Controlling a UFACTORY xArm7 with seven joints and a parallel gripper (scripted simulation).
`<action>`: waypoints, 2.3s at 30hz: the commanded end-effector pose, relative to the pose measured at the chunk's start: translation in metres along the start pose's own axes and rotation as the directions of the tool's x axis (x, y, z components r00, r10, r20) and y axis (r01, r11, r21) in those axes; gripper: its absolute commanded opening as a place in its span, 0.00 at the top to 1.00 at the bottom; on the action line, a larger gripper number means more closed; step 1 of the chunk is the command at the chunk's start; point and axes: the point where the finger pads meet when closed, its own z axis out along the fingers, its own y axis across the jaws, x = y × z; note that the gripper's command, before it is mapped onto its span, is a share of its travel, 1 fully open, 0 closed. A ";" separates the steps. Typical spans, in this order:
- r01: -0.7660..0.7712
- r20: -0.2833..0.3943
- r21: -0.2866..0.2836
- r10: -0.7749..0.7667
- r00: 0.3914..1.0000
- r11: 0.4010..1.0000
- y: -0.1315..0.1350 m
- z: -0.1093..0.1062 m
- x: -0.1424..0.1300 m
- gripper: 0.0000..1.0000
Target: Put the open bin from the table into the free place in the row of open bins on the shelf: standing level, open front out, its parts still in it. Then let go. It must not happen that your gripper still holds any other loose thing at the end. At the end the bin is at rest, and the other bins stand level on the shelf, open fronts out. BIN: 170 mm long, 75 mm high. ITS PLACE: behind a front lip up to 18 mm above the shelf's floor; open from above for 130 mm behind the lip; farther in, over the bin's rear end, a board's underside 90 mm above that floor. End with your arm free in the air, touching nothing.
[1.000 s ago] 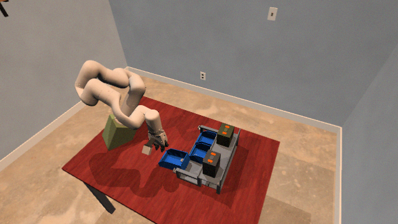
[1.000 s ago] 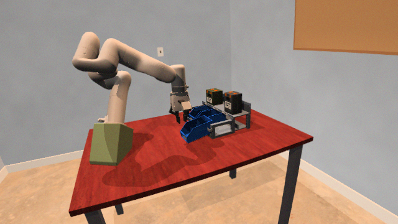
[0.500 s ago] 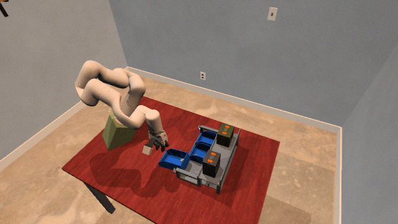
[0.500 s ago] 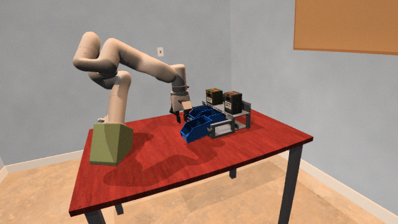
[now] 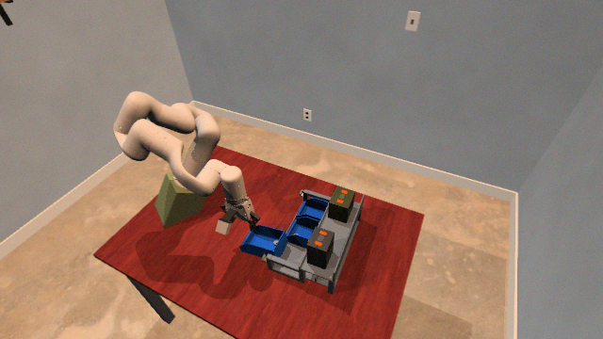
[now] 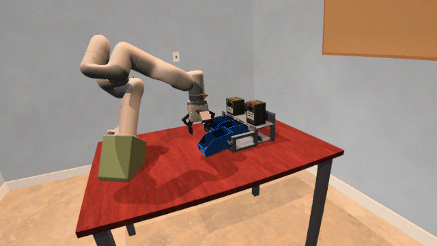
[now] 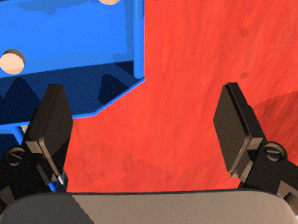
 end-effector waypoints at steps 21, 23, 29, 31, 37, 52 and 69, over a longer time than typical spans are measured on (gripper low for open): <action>0.000 -0.002 0.165 0.000 1.000 0.986 0.002 0.054 0.001 0.00; 0.002 0.002 0.158 -0.002 1.000 0.988 0.003 0.064 0.000 0.00; 0.001 -0.002 0.164 0.000 1.000 0.986 0.003 0.084 0.001 0.00; 0.001 -0.002 0.164 0.000 1.000 0.986 0.003 0.084 0.001 0.00; 0.001 -0.002 0.164 0.000 1.000 0.986 0.003 0.084 0.001 0.00; 0.001 -0.002 0.164 0.000 1.000 0.986 0.003 0.074 0.001 0.00; 0.001 -0.002 0.164 0.000 1.000 0.986 0.002 0.069 0.001 0.00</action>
